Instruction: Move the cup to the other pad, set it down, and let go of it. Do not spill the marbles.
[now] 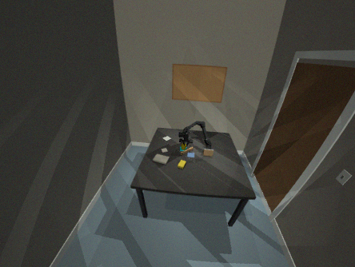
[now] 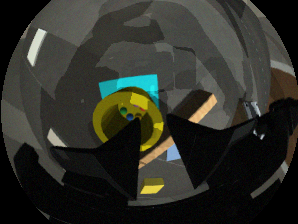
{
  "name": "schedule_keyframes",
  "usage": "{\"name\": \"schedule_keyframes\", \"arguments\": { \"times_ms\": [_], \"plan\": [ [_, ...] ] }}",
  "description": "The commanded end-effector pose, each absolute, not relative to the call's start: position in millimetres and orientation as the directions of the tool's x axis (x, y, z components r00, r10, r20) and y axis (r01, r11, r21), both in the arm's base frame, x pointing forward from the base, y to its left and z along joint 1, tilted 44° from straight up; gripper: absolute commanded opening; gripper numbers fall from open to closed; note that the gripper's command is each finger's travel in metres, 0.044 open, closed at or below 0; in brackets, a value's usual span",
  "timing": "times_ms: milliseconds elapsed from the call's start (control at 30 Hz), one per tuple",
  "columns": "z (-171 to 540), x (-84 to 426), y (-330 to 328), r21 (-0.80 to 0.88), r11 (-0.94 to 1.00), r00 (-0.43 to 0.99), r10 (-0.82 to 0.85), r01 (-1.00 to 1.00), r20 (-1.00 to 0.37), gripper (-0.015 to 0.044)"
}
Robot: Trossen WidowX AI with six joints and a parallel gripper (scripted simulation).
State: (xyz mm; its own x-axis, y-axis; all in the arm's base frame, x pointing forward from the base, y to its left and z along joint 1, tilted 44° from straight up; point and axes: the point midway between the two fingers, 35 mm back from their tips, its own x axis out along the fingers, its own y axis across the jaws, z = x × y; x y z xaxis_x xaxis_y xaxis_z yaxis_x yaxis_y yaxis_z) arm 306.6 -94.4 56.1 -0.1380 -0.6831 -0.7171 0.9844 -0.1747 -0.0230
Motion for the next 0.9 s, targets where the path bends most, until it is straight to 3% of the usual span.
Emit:
{"name": "schedule_keyframes", "arguments": {
  "times_ms": [0, 667, 867],
  "plan": [
    [62, 310, -88, -0.014, -0.176, -0.131, -0.679, 0.984, -0.722, 0.0146],
    [82, 309, -71, -0.017, -0.172, -0.132, -0.682, 0.985, -0.719, 0.0146],
    [78, 308, -74, -0.026, -0.169, -0.137, -0.686, 0.985, -0.714, 0.0304]
  ]
}}
